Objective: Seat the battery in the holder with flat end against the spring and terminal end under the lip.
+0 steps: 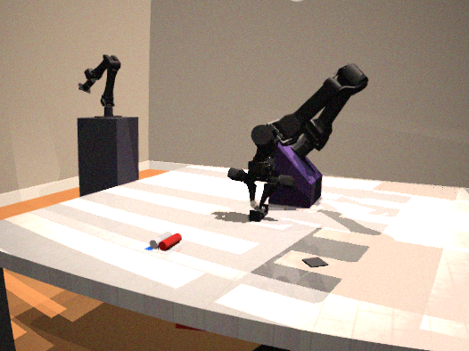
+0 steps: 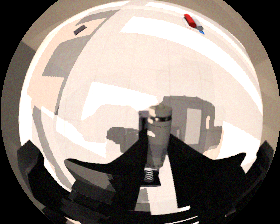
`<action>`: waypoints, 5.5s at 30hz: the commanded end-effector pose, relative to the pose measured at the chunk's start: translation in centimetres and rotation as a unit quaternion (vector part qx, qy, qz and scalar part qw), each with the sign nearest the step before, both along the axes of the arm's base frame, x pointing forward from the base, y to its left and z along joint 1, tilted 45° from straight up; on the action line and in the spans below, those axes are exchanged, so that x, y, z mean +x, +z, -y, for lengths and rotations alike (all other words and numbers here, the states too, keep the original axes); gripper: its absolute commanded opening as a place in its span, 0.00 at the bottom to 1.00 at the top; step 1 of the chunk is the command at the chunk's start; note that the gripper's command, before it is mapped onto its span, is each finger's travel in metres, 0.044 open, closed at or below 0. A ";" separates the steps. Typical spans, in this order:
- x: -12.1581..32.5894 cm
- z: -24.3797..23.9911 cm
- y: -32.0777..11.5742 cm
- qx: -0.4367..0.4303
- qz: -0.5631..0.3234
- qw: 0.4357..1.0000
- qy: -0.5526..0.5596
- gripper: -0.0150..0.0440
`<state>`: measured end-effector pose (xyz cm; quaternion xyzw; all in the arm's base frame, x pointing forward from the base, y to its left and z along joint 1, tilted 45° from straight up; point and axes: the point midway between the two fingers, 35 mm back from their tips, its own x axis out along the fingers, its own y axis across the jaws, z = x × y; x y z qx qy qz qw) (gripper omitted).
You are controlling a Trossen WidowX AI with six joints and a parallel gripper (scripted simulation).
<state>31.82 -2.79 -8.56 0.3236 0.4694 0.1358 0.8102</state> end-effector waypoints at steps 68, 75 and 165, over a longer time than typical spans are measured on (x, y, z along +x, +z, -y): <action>-2.9 -1.4 -0.9 -0.009 0.030 0.998 -0.049 0.36; -2.5 -1.2 -1.3 -0.011 0.019 0.999 -0.039 0.36; -0.9 -2.1 -1.2 -0.009 -0.147 0.982 0.121 0.36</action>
